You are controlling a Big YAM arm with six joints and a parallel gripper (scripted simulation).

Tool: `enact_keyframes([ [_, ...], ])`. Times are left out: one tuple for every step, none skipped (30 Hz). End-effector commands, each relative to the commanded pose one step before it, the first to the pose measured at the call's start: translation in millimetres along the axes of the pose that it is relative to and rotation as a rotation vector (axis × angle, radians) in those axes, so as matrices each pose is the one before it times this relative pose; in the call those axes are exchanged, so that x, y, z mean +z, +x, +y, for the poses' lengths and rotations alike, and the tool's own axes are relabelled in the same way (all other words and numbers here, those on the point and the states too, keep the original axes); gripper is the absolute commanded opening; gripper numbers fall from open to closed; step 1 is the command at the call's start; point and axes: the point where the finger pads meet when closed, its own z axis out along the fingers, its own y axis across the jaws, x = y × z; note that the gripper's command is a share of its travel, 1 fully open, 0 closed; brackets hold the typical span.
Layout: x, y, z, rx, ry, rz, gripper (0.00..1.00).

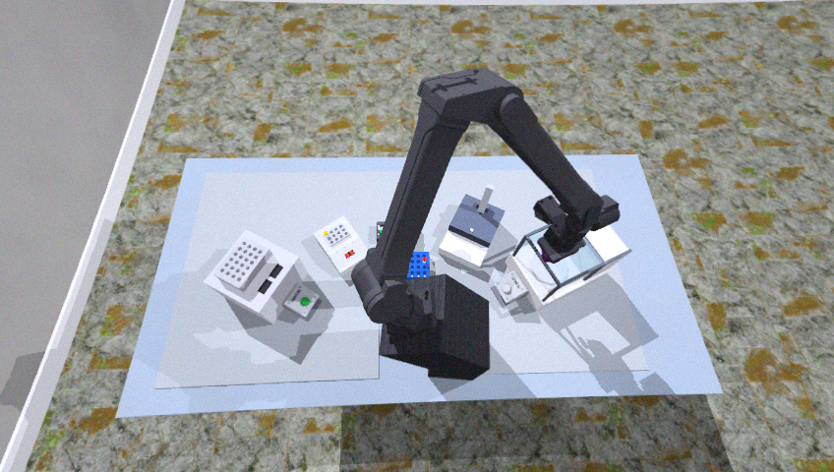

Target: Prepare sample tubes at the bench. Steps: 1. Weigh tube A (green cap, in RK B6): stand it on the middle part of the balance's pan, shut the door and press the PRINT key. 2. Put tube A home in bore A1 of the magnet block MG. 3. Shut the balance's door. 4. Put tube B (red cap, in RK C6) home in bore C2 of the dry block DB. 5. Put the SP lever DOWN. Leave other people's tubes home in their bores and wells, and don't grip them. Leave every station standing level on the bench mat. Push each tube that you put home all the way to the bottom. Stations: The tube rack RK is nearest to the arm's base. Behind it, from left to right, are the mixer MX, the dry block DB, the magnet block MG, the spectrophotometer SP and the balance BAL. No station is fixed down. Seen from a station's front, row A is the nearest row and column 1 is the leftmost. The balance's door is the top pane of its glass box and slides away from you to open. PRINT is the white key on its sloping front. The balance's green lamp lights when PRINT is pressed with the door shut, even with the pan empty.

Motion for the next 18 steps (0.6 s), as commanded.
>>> enact_keyframes([
  [-5.19, -2.01, -11.51, -0.00259, 0.01809, -0.00131, 0.3],
  [0.0, 0.0, 0.0, 0.0, 0.0, 0.0, 0.3],
  [2.19, -0.13, -3.6, 0.00985, -0.00967, 0.00151, 0.3],
  [-12.84, -1.32, -5.91, -0.00662, 0.02339, -0.00312, 0.3],
  [-9.8, -0.05, -4.22, -0.00409, 0.01715, -0.00282, 0.3],
  [-0.52, 1.93, 4.08, 0.00088, -0.00624, -0.00102, 0.3],
  [0.0, 0.0, 0.0, 0.0, 0.0, 0.0, 0.3],
  [0.0, 0.0, 0.0, 0.0, 0.0, 0.0, 0.3],
  [8.3, 3.65, 5.86, 0.00292, -0.02159, -0.00035, 0.3],
  [-3.33, -0.45, -0.49, -0.00168, 0.00299, 0.00089, 0.3],
  [-4.02, -0.88, 1.55, -0.00066, 0.00179, 0.00009, 0.3],
  [-5.91, -1.52, -2.19, -0.00327, 0.00891, 0.0, 0.3],
  [-2.05, -0.13, -0.84, -0.00052, 0.00148, -0.00023, 0.3],
  [-2.08, -0.1, -0.91, -0.00056, 0.0016, 0.00001, 0.3],
  [-2.12, -0.09, -1.0, -0.00067, 0.00175, 0.00026, 0.3],
  [-2.02, -0.44, -1.05, -0.00157, 0.00159, 0.00062, 0.3],
  [-2.14, -0.27, -1.16, -0.00115, 0.00192, 0.00035, 0.3],
  [0.18, 0.77, -0.02, 0.00122, -0.00288, -0.00008, 0.3],
])
